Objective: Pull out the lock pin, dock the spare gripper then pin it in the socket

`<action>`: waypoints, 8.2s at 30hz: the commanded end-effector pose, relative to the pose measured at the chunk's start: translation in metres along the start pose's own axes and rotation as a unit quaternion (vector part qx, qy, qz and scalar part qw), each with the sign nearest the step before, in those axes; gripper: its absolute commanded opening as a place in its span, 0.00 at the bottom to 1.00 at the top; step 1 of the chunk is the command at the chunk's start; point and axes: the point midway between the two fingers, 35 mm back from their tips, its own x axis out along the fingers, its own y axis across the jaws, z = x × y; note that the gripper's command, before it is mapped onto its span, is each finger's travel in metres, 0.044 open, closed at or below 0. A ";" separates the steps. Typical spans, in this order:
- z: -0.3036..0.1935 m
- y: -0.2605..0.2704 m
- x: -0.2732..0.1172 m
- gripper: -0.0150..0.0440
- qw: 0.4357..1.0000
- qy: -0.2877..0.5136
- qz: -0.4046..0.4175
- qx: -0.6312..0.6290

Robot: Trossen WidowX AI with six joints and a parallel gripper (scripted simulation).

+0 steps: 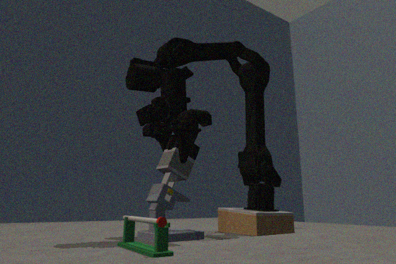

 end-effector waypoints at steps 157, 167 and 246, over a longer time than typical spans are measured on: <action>0.065 0.101 -0.052 0.56 0.907 -0.014 -0.088 -0.411; 0.127 0.097 -0.008 0.56 0.756 0.053 -0.111 -0.643; 0.139 0.102 0.127 0.34 0.739 0.059 -0.111 -0.662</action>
